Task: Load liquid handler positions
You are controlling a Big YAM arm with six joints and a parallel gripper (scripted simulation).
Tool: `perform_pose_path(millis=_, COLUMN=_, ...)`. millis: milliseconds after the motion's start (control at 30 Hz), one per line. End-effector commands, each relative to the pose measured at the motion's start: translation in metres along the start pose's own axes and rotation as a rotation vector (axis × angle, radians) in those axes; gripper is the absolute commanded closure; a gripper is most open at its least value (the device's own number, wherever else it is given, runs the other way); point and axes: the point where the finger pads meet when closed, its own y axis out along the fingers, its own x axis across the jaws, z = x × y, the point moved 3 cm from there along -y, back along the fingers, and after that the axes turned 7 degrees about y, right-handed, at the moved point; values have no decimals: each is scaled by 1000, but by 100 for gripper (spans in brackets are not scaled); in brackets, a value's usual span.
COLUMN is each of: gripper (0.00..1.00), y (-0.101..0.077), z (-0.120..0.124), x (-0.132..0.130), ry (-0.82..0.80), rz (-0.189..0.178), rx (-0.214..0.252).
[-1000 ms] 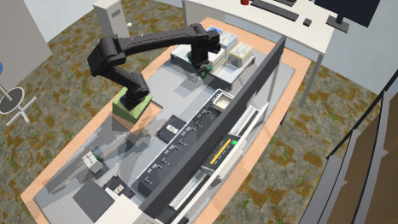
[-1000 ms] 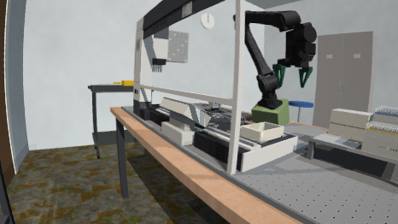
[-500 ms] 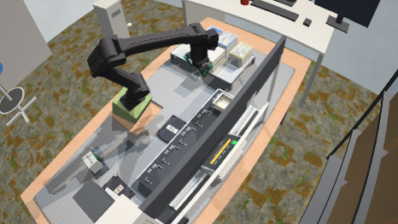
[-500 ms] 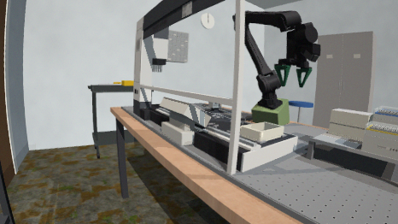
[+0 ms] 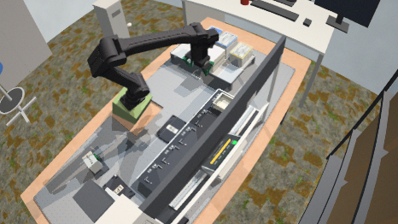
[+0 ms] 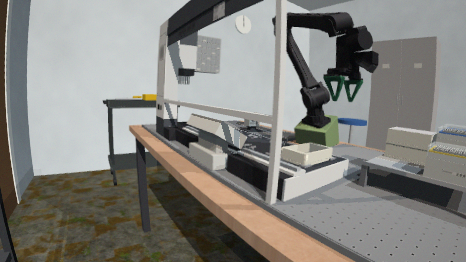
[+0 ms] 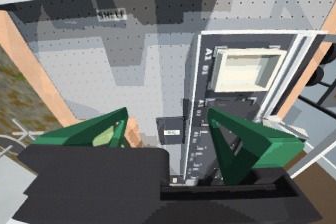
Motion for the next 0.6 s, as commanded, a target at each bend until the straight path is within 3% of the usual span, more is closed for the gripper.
perform_pose_path(millis=0, gripper=0, y=-21, z=-35, x=-6, ry=-31, rz=15, rx=-67)
perform_pose_path(millis=67, gripper=0, y=-21, z=-35, x=-6, ry=-31, rz=15, rx=-67)
perform_pose_path(millis=400, gripper=0, y=-20, z=-84, x=6, ry=-11, rz=9, rx=-65)
perform_pose_path(millis=467, gripper=0, y=-16, z=-81, x=3, ry=-2, rz=8, rx=-50)
perform_pose_path(millis=500, gripper=0, y=-4, z=-63, x=6, ry=-3, rz=5, rx=-14)
perform_pose_path(millis=567, gripper=0, y=-10, z=-62, x=4, ry=0, rz=6, rx=-26)
